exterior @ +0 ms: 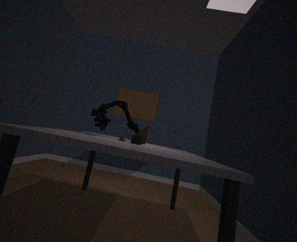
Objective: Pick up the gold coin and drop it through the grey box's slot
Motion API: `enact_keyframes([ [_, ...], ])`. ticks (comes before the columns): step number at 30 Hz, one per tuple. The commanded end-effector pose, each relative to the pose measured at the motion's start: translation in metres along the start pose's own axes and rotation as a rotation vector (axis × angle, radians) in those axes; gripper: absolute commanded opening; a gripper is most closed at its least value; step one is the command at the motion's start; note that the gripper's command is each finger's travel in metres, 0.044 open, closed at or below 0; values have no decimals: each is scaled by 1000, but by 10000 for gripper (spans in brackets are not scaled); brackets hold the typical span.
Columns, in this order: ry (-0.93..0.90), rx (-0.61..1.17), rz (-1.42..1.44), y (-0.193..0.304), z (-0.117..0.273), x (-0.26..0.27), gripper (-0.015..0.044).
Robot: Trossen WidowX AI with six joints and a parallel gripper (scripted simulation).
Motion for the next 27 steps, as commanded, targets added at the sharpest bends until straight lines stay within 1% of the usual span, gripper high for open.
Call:
enact_keyframes([
  [1, -52, 121, 318, -7, -24, 48, 161],
  [6, -80, 231, 729, -6, -40, 107, 161],
  [12, -61, 339, 1257, 8, -47, 175, 161],
  [16, -9, 398, 1621, 25, -46, 215, 161],
  [21, 110, 460, 2062, 50, -40, 256, 161],
  [23, 131, 468, 2121, 53, -39, 261, 161],
  [27, 131, 468, 2121, 53, -39, 261, 161],
])
Point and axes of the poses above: the point midway between the two fingers, 35 mm back from their tips, its own z axis back along the fingers, its own x axis across the jaws, y = z × x, the point moved 9 cm from there along z, back along the fingers, and after that the axes turned 8 degrees about z, right-handed, at the moved point
